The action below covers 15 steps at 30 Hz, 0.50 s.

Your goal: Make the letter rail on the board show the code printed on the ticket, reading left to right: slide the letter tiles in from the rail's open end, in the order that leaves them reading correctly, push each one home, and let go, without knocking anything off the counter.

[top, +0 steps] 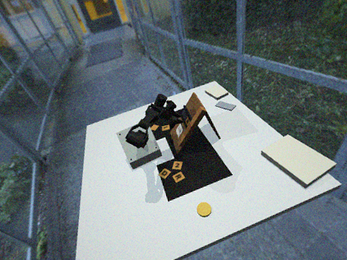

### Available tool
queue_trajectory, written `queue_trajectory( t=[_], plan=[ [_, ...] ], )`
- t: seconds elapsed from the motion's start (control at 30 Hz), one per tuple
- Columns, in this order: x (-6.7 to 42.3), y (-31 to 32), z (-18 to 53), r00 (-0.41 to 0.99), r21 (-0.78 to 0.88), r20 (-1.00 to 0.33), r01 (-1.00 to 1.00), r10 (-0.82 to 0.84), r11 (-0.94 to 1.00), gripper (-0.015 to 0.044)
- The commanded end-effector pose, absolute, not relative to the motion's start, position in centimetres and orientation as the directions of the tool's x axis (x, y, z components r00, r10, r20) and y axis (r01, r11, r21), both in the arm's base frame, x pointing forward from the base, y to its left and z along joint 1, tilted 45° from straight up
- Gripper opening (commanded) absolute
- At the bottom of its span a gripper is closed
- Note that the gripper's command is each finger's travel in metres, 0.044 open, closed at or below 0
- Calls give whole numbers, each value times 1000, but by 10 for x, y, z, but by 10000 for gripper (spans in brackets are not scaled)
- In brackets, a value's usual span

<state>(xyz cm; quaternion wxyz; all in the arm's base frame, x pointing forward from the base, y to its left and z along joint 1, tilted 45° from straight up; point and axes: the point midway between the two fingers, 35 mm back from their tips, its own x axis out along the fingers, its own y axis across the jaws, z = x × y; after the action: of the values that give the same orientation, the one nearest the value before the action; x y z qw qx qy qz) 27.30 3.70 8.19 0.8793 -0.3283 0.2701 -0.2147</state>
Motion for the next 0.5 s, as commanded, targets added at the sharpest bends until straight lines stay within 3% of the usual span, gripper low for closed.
queue_trajectory(
  t=[0.0, 0.3, 0.47],
  plan=[
    [273, 37, 82, 762, -694, -334, 200, -555, 692, 242],
    [273, 37, 82, 762, -694, -334, 200, -555, 692, 6],
    [273, 37, 82, 762, -694, -334, 200, -555, 692, 0]
  ],
)
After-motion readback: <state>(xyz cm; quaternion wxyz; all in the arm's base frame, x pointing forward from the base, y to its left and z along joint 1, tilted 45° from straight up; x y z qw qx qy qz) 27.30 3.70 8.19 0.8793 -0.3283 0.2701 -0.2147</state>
